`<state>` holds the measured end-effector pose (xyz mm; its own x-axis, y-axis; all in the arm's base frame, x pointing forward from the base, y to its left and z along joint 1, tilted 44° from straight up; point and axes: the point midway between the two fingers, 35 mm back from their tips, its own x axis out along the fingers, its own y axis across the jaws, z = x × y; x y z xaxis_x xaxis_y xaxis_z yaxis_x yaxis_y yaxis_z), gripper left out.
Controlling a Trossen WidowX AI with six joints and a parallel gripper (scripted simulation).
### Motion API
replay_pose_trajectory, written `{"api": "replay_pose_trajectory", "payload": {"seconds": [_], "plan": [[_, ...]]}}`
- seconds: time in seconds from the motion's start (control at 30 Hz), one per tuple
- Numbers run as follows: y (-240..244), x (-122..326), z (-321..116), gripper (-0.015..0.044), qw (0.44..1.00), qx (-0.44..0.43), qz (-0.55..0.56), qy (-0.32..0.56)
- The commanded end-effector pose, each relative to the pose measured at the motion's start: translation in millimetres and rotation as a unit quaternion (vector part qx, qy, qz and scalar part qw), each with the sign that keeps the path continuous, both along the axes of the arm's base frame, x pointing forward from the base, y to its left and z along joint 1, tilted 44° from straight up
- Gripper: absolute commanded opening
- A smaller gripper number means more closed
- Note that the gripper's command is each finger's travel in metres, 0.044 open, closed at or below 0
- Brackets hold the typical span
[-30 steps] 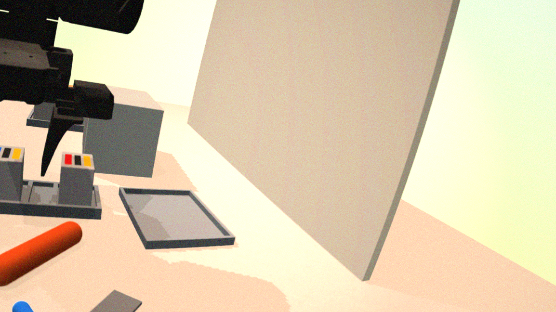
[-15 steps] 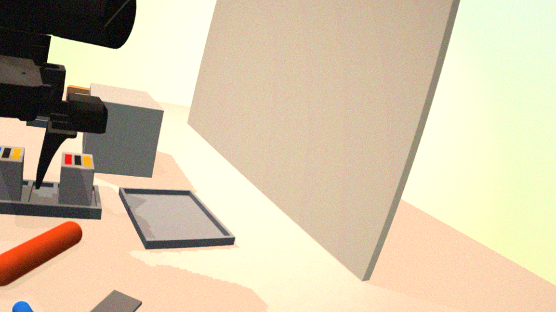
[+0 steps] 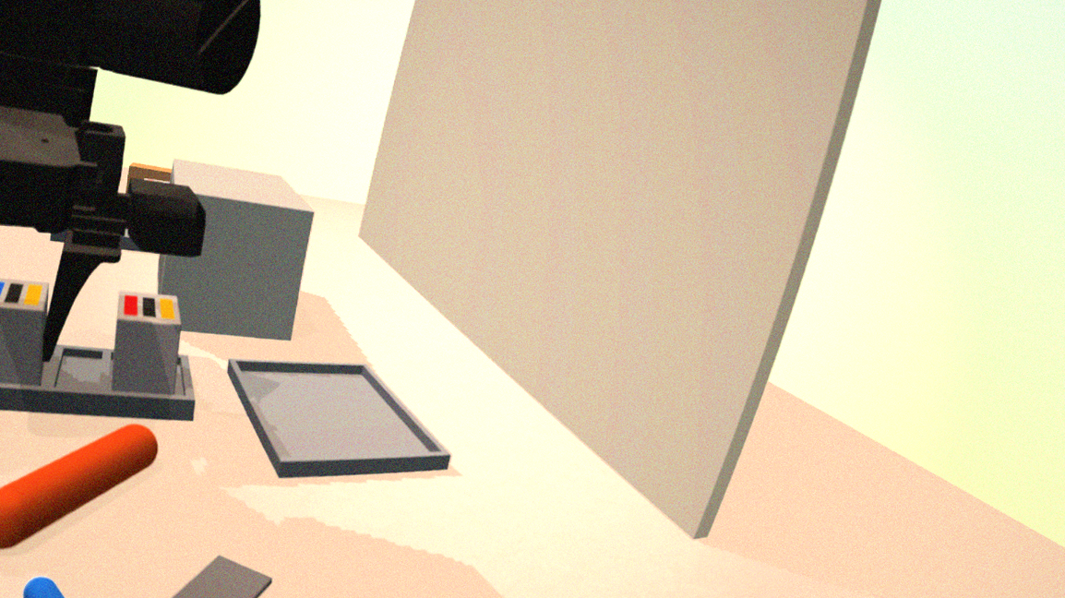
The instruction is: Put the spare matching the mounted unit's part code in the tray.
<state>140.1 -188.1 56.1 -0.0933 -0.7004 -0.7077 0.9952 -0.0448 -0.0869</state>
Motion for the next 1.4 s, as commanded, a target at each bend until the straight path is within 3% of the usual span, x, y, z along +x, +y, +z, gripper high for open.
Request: {"api": "replay_pose_trajectory", "payload": {"seconds": [0.0,0.1,0.4,1.0,1.37], "plan": [[0,0,0,0.0070,1.000,0.000,0.000,0.000],[0,0,0,0.0000,1.000,0.000,0.000,0.000],[2,1,2,0.0000,1.000,0.001,0.000,0.000],[55,8,53,0.0000,1.000,0.005,0.002,0.000],[69,11,62,0.0000,1.000,0.013,0.004,0.001]]}}
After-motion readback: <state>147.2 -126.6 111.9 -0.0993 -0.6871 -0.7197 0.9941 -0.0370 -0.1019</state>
